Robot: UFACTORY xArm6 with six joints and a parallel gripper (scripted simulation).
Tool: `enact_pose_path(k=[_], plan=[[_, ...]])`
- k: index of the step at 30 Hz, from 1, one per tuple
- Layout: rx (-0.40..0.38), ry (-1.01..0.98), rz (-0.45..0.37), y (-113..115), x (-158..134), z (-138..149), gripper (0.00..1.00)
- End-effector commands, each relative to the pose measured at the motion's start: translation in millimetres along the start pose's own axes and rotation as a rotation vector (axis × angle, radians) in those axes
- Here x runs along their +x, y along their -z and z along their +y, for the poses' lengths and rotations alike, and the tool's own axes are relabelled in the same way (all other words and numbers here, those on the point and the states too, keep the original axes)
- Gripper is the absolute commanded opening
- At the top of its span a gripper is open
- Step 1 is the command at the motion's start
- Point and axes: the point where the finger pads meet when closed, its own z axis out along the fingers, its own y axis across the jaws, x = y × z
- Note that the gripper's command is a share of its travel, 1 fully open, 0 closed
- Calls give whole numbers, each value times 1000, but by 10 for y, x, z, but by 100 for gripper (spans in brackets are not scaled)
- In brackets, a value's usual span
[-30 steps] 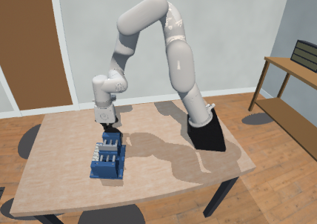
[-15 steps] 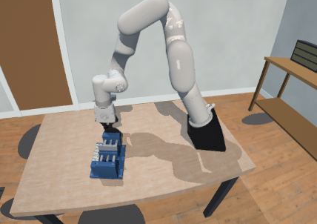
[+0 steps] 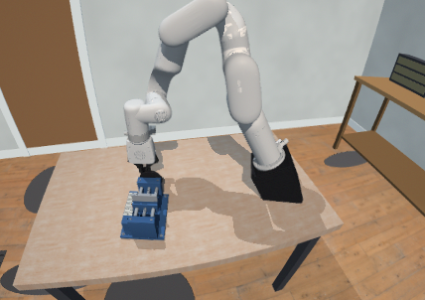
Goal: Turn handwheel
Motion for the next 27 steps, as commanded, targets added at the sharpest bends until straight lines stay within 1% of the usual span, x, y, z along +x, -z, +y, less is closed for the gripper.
enact_pose_path(k=[1,27], plan=[[0,0,0,12,0,2,6],[0,0,0,84,0,38,6]])
